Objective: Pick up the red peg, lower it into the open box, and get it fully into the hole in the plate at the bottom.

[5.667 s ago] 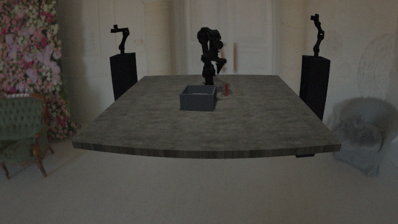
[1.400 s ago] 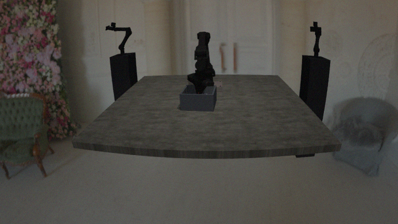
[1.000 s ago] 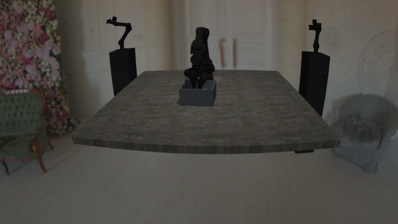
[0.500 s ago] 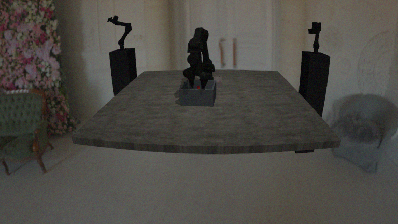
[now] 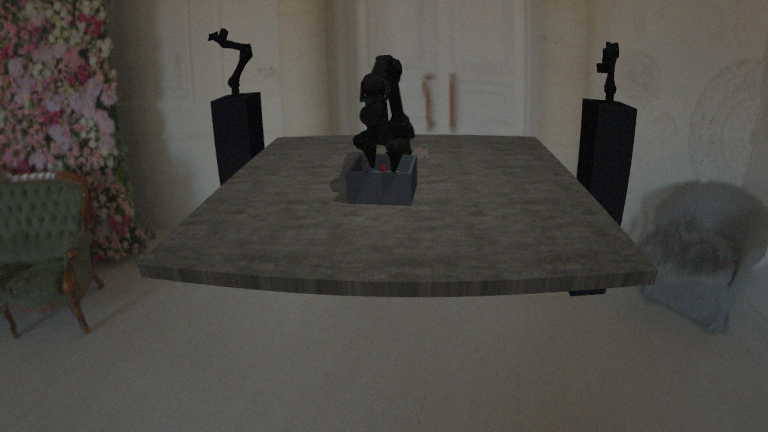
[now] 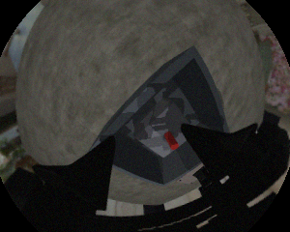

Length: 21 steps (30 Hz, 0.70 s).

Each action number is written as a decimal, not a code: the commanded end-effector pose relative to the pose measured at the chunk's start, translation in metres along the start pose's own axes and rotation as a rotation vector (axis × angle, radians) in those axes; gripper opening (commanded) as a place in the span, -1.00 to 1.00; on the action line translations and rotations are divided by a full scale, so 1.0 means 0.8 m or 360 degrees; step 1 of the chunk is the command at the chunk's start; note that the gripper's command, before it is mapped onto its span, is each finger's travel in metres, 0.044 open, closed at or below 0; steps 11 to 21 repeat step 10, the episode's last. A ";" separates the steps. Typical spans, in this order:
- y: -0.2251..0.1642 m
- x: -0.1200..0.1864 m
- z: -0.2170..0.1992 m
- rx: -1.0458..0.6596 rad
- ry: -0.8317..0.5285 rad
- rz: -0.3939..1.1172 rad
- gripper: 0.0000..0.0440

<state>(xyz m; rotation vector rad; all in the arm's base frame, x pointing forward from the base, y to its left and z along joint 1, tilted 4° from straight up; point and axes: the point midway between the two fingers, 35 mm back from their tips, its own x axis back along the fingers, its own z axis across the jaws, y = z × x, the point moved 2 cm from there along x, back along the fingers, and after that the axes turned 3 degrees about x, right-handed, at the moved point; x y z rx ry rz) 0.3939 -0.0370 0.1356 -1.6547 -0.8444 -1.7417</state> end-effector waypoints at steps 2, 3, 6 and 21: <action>0.025 0.036 0.056 0.0058 0.0245 -0.0209 1.00; 0.029 0.034 0.051 0.0028 0.0223 -0.0203 1.00; 0.031 0.033 0.056 -0.0019 0.0192 -0.0163 1.00; 0.032 0.039 0.059 -0.0041 0.0155 -0.0105 1.00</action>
